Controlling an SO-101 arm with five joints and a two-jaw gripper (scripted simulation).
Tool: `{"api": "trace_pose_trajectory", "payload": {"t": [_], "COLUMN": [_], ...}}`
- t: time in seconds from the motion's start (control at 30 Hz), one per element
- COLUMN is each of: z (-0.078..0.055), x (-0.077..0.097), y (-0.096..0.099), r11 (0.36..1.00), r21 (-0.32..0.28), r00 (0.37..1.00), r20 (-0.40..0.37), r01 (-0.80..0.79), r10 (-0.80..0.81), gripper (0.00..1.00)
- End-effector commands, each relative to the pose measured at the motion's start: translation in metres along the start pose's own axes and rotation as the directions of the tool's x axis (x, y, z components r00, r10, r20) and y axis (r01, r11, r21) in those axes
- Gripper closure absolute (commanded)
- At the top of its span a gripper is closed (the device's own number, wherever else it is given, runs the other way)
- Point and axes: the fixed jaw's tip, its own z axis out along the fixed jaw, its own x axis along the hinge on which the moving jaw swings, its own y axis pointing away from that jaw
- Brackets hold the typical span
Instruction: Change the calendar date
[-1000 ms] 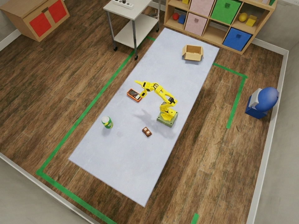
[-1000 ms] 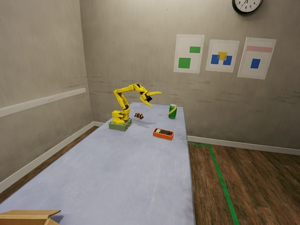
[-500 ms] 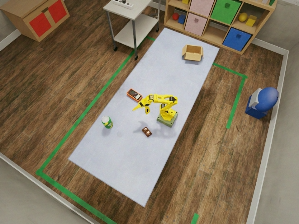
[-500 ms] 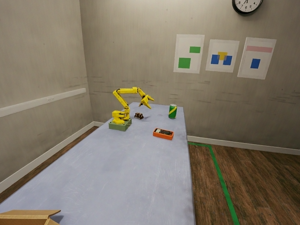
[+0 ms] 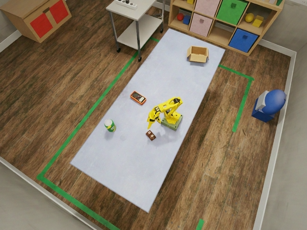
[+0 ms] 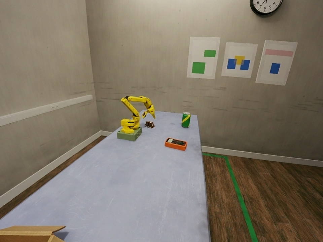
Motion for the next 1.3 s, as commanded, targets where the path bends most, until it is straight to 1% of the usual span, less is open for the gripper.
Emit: {"api": "trace_pose_trajectory", "payload": {"t": [0.0,0.03,0.17,0.3,0.53,0.6,0.83,1.17,1.2,1.27], "z": [0.004,0.004,0.007,0.009,0.011,0.011,0.012,0.012,0.013,0.013], "x": [-0.01,-0.01,-0.026,-0.038,-0.053,-0.053,-0.06,-0.061,-0.064,-0.064], "y": [-0.014,-0.014,-0.024,-0.03,-0.037,-0.037,-0.039,-0.04,-0.04,-0.04], "r11": [0.991,0.991,0.959,0.917,0.851,0.851,0.815,0.808,0.795,0.795], "r21": [0.036,0.036,0.067,0.096,0.132,0.132,0.149,0.152,0.158,0.158], "r00": [0.991,0.991,0.958,0.916,0.848,0.848,0.811,0.804,0.791,0.791], "r20": [0.021,0.021,0.055,0.078,0.097,0.097,0.103,0.104,0.101,0.101], "r01": [0.132,0.132,0.276,0.387,0.508,0.508,0.559,0.569,0.586,0.586], "r10": [-0.133,-0.133,-0.28,-0.395,-0.522,-0.522,-0.575,-0.586,-0.603,-0.603], "gripper": [0.63,0.63,0.65,0.67,0.69,0.69,0.7,0.7,0.7,0.7]}}
